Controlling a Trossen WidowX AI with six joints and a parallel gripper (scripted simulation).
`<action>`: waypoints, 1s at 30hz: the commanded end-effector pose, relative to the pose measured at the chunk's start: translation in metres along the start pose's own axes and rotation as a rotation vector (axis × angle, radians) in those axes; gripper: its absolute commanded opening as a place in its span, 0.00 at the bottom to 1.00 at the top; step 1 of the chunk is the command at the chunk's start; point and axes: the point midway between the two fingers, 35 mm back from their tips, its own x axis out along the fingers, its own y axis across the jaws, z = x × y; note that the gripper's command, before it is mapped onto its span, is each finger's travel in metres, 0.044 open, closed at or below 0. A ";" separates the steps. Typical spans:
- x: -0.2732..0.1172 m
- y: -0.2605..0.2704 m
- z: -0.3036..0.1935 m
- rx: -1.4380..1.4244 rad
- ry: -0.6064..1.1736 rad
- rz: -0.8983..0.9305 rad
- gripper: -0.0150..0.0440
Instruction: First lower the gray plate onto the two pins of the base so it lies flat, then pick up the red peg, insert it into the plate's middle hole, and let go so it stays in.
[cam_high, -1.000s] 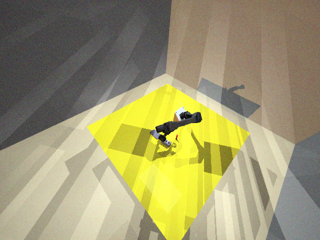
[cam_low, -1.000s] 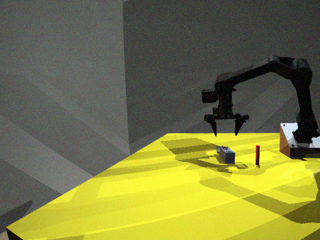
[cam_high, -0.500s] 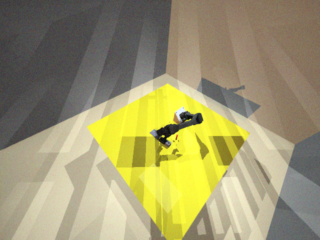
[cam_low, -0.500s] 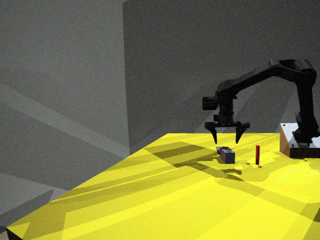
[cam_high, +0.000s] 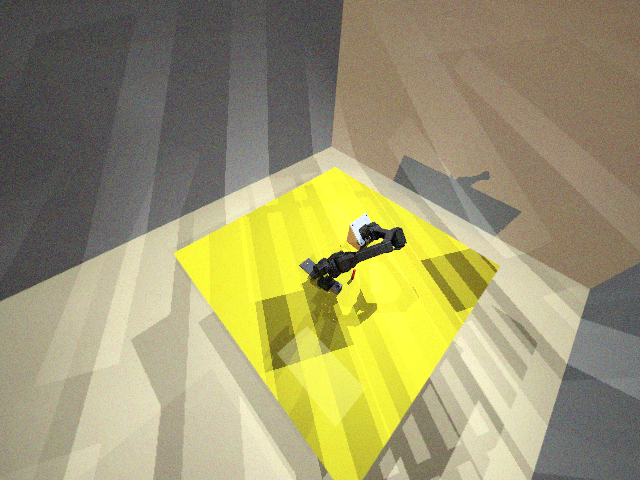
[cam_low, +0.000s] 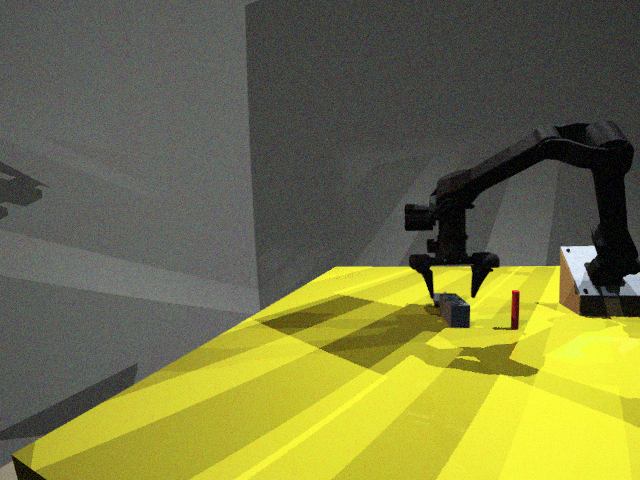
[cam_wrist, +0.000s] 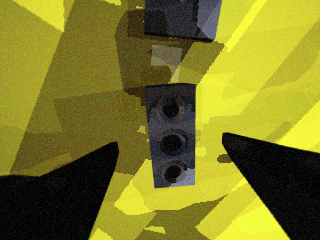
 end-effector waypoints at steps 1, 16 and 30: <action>0.008 0.000 -0.001 0.002 0.005 -0.003 1.00; 0.032 -0.001 -0.002 0.002 0.006 -0.003 1.00; 0.046 -0.002 -0.002 0.003 0.008 -0.002 0.82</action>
